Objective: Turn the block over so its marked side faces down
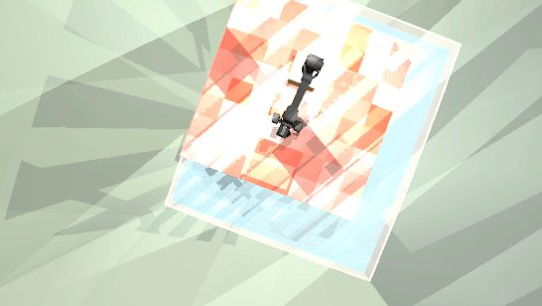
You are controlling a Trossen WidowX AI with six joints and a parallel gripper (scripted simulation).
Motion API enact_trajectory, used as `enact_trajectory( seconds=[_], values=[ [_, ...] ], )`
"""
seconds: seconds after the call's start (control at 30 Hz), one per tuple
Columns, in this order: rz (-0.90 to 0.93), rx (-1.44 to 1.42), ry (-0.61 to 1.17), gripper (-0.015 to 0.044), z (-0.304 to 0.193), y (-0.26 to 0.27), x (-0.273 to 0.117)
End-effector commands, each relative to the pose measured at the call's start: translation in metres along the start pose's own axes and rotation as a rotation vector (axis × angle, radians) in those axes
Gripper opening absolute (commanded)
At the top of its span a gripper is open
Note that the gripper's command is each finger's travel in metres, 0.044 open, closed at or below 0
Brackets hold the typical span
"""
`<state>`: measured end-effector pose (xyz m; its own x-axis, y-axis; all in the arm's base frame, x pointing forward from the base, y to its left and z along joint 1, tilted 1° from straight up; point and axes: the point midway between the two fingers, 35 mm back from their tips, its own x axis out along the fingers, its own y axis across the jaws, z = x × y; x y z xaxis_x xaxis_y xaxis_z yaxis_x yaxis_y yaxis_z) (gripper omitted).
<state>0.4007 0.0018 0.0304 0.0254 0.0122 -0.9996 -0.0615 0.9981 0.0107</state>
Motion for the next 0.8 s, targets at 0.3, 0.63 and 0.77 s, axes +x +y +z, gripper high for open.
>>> enact_trajectory(
  seconds=[0.3, 0.63, 0.77],
  values=[
    [-0.004, 0.002, -0.003, 0.0440, 0.000, -0.001, 0.020],
    [-0.004, 0.002, -0.003, 0.0309, 0.000, -0.001, 0.026],
    [-0.004, 0.002, -0.003, 0.0223, 0.000, -0.001, 0.026]
  ],
)
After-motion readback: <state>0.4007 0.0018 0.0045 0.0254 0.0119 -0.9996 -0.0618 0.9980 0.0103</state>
